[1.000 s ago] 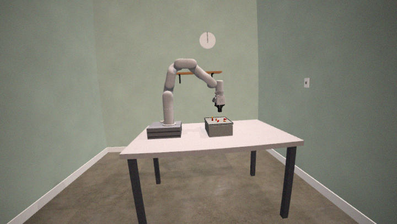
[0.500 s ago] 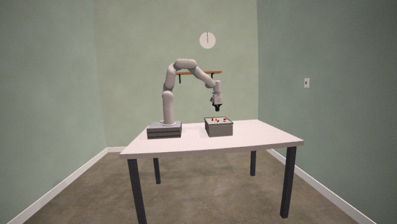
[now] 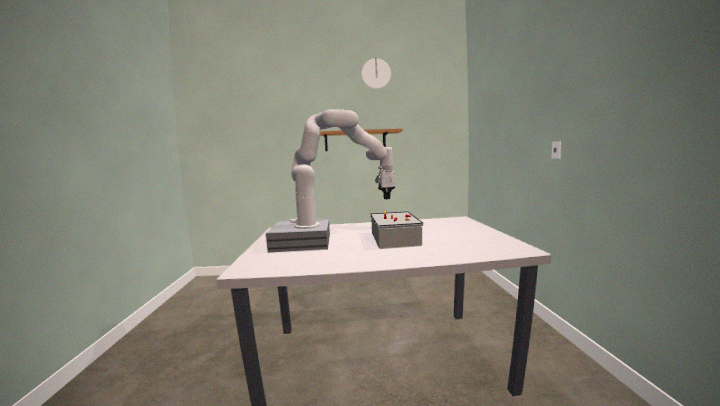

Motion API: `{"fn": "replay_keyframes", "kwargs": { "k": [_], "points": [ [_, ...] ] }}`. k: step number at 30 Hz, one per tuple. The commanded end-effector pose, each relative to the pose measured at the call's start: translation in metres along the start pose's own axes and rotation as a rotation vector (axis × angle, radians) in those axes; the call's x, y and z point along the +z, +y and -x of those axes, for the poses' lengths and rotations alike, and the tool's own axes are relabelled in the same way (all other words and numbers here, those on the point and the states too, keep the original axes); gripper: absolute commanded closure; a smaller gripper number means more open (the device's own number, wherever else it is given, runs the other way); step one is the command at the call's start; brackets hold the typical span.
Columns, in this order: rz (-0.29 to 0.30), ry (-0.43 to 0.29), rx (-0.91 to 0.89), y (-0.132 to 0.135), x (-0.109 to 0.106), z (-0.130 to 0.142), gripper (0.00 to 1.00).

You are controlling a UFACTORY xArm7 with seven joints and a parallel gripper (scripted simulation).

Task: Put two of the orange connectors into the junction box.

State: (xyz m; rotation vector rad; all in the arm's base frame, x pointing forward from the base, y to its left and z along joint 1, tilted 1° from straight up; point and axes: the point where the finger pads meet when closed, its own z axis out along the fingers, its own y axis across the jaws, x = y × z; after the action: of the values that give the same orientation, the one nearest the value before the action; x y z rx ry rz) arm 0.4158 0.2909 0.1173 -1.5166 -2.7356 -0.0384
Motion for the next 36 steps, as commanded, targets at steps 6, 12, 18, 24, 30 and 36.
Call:
{"fn": "replay_keyframes", "kwargs": {
  "k": [6,12,18,24,30,36],
  "points": [
    [0.002,-0.005,0.003,0.015,-0.001,-0.055,0.98],
    [0.002,-0.005,0.003,0.020,-0.001,-0.077,0.98],
    [0.002,-0.005,0.003,0.021,-0.001,-0.082,0.98],
    [0.002,-0.005,0.003,0.021,-0.001,-0.082,0.98],
    [0.002,-0.005,0.003,0.021,0.000,-0.082,0.98],
    [0.002,-0.005,0.003,0.021,0.009,-0.082,0.98]
  ]
}}
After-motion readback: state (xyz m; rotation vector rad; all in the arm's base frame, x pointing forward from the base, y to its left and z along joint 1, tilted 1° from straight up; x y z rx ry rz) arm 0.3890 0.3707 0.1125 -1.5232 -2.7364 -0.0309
